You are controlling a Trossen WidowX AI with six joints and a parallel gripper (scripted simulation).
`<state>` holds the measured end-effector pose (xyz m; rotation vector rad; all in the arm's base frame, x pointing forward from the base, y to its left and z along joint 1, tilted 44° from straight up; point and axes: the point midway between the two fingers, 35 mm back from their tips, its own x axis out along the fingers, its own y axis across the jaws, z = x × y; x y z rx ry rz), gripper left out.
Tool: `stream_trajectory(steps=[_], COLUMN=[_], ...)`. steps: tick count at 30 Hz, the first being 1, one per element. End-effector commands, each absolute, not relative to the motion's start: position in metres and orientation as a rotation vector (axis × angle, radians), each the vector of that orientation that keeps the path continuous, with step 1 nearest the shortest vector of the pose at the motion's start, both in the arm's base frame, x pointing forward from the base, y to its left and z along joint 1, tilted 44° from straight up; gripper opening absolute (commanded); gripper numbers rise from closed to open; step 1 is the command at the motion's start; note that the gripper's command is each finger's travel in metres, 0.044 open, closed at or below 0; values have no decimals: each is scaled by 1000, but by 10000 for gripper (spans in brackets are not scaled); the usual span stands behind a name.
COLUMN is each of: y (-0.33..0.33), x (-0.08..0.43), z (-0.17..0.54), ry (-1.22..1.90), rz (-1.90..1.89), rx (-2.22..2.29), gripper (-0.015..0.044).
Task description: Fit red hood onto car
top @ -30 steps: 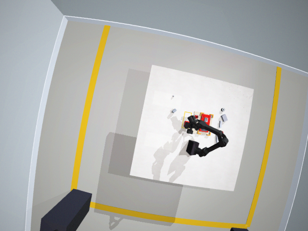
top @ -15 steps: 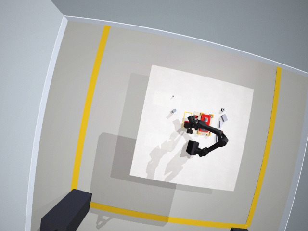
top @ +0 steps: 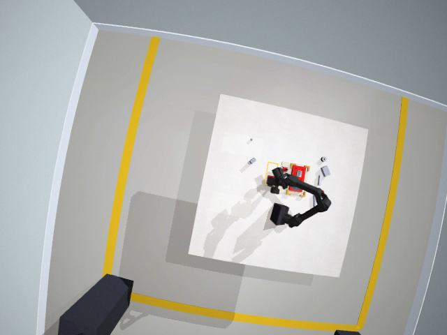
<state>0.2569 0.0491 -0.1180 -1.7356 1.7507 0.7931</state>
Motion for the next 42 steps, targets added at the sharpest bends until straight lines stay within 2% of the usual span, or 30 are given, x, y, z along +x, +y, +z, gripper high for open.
stream_trajectory(steps=[1, 7, 10, 21, 32, 42], y=[46, 44, 47, 47, 55, 75], x=[255, 255, 257, 257, 257, 258], z=[-120, -122, -120, -120, -112, -91], ry=[1754, 1754, 1751, 1751, 1750, 1750], rz=[794, 794, 793, 793, 794, 796], rx=[-1745, -1745, -1736, -1736, -1736, -1735], gripper=[440, 440, 361, 288, 0, 0])
